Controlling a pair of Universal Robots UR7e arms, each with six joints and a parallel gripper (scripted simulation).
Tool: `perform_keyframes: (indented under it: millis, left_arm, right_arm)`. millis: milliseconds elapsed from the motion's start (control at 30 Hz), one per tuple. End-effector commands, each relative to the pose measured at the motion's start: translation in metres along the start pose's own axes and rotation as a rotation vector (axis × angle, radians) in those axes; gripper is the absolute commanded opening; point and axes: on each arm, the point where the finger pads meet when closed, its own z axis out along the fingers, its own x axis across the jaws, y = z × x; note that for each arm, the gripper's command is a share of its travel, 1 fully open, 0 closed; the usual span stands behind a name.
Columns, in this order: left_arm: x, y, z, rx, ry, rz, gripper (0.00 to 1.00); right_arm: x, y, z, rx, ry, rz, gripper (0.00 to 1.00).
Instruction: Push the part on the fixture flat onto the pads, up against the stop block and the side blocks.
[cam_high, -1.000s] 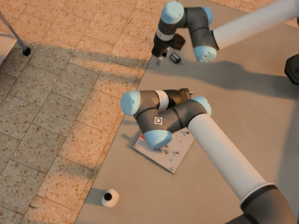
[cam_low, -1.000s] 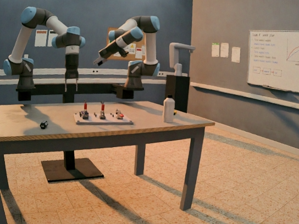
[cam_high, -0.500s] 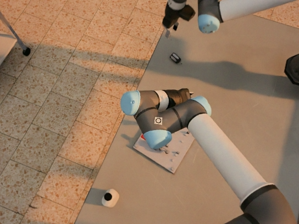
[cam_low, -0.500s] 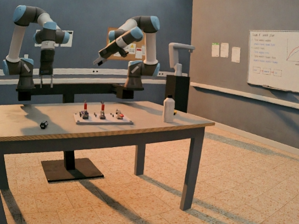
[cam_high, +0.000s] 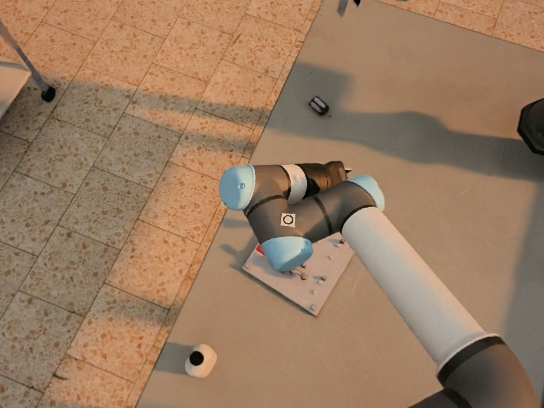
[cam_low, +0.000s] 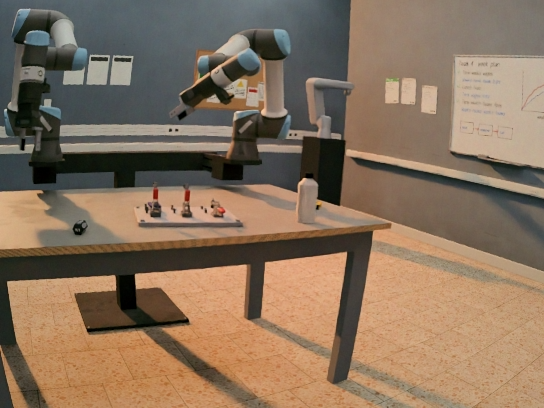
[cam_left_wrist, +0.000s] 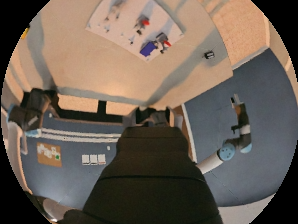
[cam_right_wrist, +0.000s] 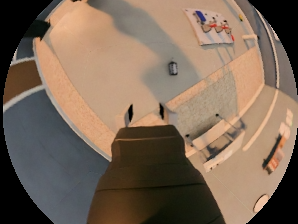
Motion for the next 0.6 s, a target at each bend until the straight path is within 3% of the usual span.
perform_keyframes:
  millis: [0, 133, 200, 300, 567]
  left_arm:
    - [0.0, 0.001, -0.001, 0.0, 0.001, 0.002, 1.0]
    - [0.0, 0.001, -0.001, 0.0, 0.001, 0.002, 1.0]
    - [0.0, 0.001, -0.001, 0.0, 0.001, 0.002, 1.0]
    - [0.0, 0.001, -0.001, 0.0, 0.001, 0.002, 1.0]
    - [0.0, 0.001, -0.001, 0.0, 0.001, 0.002, 1.0]
  right_arm:
    - [-0.097, 0.015, -0.018, 0.01, -0.016, 0.103, 1.0]
    - [-0.145, 0.016, -0.026, 0.013, -0.022, 0.148, 1.0]
    - [-0.145, 0.016, -0.026, 0.013, -0.022, 0.148, 1.0]
    - [-0.201, 0.01, -0.035, 0.019, -0.031, 0.216, 1.0]
    - [-0.29, -0.011, -0.051, 0.029, -0.044, 0.332, 1.0]
